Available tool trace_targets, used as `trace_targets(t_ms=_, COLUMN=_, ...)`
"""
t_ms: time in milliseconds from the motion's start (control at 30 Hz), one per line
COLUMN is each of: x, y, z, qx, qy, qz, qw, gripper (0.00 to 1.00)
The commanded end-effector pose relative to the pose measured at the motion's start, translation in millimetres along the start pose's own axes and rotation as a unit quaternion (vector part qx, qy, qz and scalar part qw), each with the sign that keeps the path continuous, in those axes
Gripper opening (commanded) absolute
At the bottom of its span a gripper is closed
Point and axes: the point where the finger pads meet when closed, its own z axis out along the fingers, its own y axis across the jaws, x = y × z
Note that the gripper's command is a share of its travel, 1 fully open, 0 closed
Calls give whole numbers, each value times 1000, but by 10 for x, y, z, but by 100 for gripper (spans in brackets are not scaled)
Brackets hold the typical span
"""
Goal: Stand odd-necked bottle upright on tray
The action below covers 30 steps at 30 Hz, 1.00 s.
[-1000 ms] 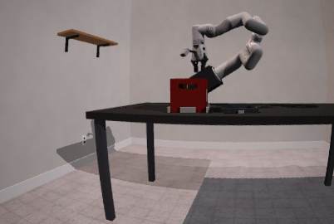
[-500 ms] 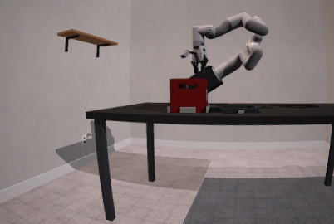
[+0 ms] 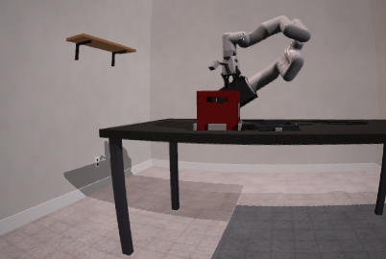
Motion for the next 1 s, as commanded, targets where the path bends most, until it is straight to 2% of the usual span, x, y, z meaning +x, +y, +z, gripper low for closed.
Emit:
trace_targets(t_ms=0, x=10, y=-6, z=62, qx=0, qy=2, qz=-1, qw=1000, gripper=65)
trace_targets(t_ms=967, x=8, y=-11, z=168, qx=0, qy=2, qz=-1, qw=1000, gripper=65)
